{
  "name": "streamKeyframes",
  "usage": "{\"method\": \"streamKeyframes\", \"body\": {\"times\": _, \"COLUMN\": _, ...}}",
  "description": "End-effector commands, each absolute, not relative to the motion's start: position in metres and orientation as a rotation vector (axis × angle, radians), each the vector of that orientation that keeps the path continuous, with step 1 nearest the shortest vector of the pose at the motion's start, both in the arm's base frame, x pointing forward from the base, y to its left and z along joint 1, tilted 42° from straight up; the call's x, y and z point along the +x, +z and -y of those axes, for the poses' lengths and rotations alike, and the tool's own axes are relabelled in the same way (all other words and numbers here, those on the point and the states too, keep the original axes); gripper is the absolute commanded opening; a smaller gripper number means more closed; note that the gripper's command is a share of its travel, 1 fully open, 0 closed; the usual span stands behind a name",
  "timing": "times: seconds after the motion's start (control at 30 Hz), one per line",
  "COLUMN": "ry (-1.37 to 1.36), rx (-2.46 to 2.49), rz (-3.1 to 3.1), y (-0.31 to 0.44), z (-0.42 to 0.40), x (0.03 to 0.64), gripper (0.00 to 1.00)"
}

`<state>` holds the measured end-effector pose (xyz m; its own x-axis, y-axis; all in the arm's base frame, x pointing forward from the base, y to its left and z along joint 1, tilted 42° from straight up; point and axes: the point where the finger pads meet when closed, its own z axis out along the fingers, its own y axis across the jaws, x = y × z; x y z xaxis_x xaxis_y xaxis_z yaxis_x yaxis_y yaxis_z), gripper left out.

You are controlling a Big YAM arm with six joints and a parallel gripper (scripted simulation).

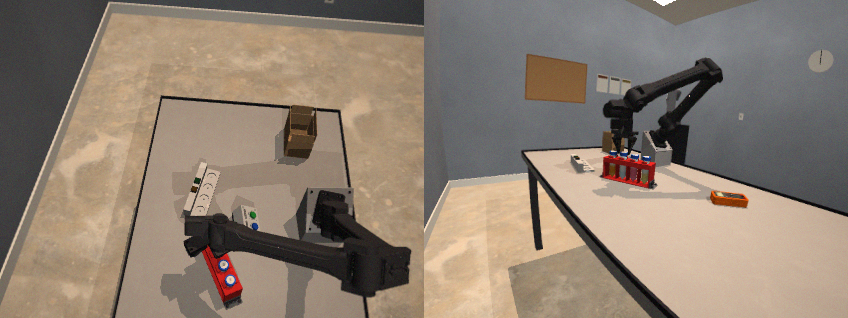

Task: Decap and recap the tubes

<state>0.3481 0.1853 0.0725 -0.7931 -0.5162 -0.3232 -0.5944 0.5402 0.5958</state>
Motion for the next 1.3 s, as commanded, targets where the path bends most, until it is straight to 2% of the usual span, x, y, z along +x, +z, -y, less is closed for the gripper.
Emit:
{"method": "streamKeyframes", "body": {"times": 0.0, "ry": 1.091, "rx": -0.675, "rz": -2.774, "y": 0.092, "z": -0.187, "x": 0.367, "gripper": 0.49}}
{"method": "streamKeyframes", "body": {"times": 0.23, "ry": 1.132, "rx": -0.338, "rz": -2.924, "y": 0.09, "z": -0.188, "x": 0.363, "gripper": 0.49}}
{"method": "streamKeyframes", "body": {"times": 0.5, "ry": 1.143, "rx": -0.321, "rz": -2.948, "y": 0.082, "z": -0.185, "x": 0.359, "gripper": 0.49}}
{"method": "streamKeyframes", "body": {"times": 0.53, "ry": 1.143, "rx": -0.321, "rz": -2.948, "y": 0.082, "z": -0.185, "x": 0.359, "gripper": 0.0}}
{"method": "streamKeyframes", "body": {"times": 1.0, "ry": 1.143, "rx": -0.321, "rz": -2.948, "y": 0.082, "z": -0.185, "x": 0.359, "gripper": 0.0}}
{"method": "streamKeyframes", "body": {"times": 1.27, "ry": 1.127, "rx": -0.323, "rz": -2.917, "y": 0.112, "z": -0.163, "x": 0.371, "gripper": 0.0}}
